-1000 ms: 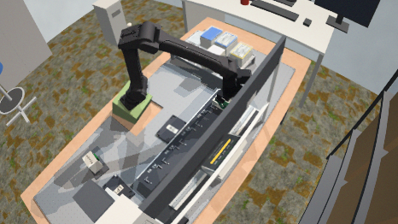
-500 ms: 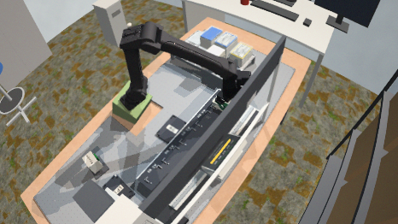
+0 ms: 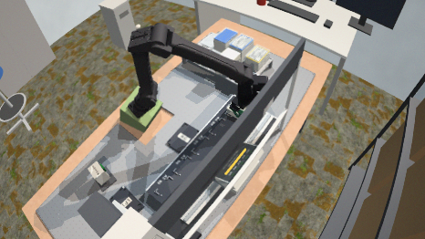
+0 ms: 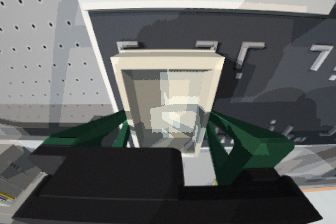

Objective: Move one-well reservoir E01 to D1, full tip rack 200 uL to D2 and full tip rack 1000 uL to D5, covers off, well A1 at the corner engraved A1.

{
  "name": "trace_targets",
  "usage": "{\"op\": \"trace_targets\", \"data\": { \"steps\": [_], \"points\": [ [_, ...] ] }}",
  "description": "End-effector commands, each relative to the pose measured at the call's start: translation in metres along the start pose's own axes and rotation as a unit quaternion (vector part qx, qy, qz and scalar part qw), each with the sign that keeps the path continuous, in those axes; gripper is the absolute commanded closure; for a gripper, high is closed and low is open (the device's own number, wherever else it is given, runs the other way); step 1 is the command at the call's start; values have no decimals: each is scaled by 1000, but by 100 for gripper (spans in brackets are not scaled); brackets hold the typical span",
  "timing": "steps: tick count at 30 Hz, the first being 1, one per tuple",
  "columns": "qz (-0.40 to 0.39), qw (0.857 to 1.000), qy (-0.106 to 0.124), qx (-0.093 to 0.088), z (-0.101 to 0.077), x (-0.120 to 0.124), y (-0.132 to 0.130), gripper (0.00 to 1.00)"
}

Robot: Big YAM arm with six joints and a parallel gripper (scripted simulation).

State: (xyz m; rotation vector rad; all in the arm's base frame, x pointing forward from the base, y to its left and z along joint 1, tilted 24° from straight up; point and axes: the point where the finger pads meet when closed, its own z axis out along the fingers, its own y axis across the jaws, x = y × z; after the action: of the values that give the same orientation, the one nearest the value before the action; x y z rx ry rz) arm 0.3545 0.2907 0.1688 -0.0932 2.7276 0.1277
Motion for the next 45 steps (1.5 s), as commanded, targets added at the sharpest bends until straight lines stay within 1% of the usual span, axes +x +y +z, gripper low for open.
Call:
{"op": "trace_targets", "data": {
  "steps": [1,3,4,5,6,8,9,12,14,15,21,24,31,32,35,40,45],
  "points": [
    [1,1000,-19,-15,-15,-15,9,100],
    [1,1000,-19,-15,-15,-15,9,100],
    [-1,999,-30,-25,-21,-26,16,100],
    [-1,999,-30,-25,-21,-26,16,100],
    [1,1000,-19,-15,-15,-15,9,100],
    [1,1000,-19,-15,-15,-15,9,100],
    [-1,999,-28,-23,-18,-25,15,100],
    [-2,1000,-21,-17,-10,-21,12,100],
    [-2,1000,-21,-17,-10,-21,12,100],
    [-3,1000,-16,-13,-7,-18,10,100],
    [-3,1000,-11,-9,0,-11,3,100],
    [-4,1000,-9,-8,3,-9,4,100],
    [-3,1000,-10,-8,3,-10,3,100],
    [-4,1000,-13,-11,2,-12,7,100],
    [-5,1000,-7,-6,7,-7,3,100],
    [-2,1000,-14,-10,5,-13,5,100],
    [-4,1000,-8,-7,10,-9,3,100]
  ]
}}
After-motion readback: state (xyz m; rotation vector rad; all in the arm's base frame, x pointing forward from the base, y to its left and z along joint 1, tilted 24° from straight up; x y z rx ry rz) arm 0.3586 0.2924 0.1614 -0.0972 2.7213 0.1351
